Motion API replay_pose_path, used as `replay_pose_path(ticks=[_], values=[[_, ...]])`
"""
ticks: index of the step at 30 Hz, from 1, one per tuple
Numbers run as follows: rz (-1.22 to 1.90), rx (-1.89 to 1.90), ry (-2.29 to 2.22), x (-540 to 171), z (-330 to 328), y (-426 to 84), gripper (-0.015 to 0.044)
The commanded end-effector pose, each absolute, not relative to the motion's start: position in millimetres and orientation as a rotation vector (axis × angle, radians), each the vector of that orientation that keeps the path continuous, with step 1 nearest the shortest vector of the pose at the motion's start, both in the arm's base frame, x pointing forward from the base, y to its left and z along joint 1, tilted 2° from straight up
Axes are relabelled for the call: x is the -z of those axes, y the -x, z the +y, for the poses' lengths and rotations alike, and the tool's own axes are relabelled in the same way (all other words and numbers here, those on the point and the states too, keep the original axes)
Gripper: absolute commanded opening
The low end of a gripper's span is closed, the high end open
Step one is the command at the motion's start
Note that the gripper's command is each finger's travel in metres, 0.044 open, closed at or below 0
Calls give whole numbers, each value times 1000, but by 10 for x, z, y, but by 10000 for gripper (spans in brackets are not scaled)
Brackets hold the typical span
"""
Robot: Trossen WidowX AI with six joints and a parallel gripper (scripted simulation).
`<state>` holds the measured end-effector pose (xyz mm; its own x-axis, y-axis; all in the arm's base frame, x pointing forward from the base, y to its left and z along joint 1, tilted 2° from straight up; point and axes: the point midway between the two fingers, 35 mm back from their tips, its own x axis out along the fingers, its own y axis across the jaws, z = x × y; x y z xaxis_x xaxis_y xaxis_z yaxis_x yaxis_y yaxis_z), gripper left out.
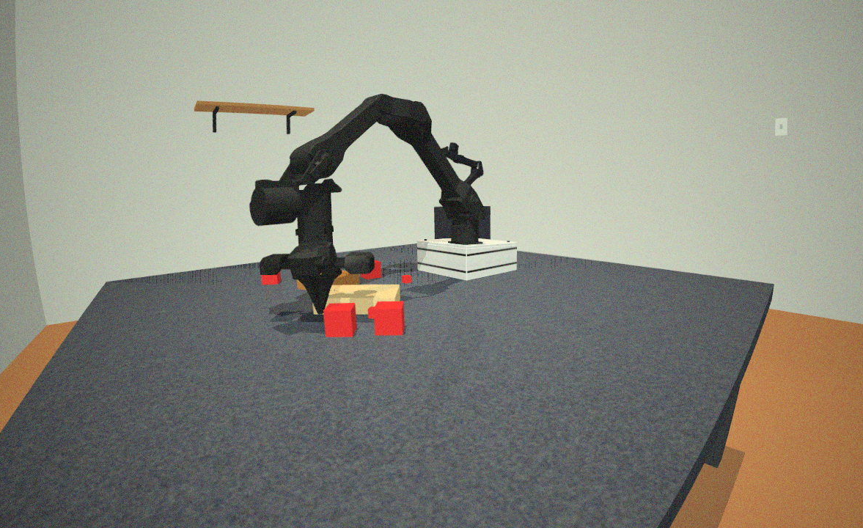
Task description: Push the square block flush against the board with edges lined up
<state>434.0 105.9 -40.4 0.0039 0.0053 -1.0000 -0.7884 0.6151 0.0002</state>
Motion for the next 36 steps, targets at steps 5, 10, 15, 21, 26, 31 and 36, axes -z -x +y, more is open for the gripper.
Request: replay_pose_path(ticks=[5, 10, 15, 21, 26, 31, 36], values=[[1448, -713, 705, 413, 952, -4269, 0], [1449, -713, 705, 414, 889, -4225, 0], [1450, -712, 706, 415, 826, -4181, 0], [1450, -712, 706, 417, 751, -4127, 0], [1451, -712, 706, 418, 690, -4080, 0], [1451, -712, 707, 420, 628, -4032, 0], [1452, -712, 707, 422, 568, -3984, 0]])
